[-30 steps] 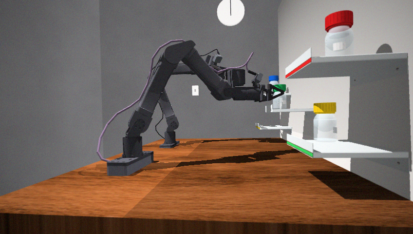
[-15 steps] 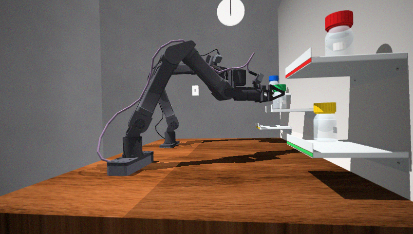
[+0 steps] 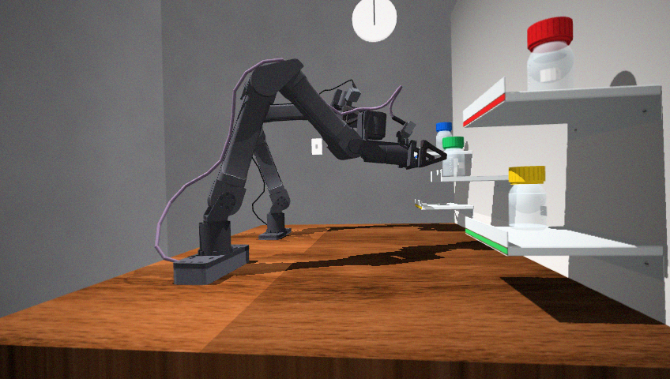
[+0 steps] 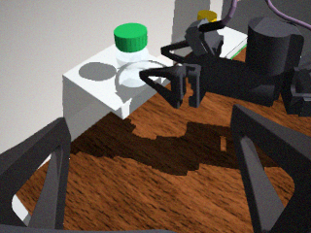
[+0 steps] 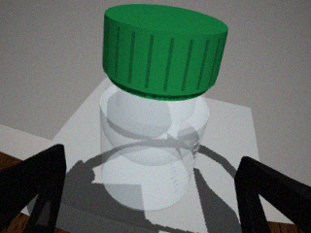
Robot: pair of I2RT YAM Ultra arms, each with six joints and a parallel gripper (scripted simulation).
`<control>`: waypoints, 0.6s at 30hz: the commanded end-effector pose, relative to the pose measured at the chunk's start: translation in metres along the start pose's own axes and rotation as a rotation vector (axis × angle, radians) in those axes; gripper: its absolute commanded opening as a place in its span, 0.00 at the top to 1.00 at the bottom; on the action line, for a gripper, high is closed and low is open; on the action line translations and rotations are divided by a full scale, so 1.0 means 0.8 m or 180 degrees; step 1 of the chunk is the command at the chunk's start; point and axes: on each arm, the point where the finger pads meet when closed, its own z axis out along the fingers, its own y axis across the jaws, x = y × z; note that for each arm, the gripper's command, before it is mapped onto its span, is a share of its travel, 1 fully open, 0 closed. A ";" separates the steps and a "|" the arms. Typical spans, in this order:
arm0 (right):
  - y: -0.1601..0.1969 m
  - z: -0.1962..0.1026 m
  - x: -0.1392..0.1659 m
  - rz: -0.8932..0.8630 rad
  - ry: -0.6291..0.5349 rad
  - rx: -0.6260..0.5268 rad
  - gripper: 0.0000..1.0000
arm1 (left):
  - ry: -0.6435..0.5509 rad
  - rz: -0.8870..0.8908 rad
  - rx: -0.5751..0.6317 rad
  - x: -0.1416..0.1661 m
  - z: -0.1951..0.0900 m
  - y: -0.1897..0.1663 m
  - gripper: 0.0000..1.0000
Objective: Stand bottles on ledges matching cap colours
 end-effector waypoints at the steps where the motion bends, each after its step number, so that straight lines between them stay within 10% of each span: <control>1: 0.001 -0.013 -0.010 0.0033 -0.0026 0.0014 0.19 | -0.0007 0.0004 0.0025 -0.005 -0.003 -0.002 0.11; 18: -0.002 0.018 -0.013 0.0007 0.0003 0.0000 0.19 | -0.0007 0.0004 0.0025 -0.005 -0.003 -0.002 0.11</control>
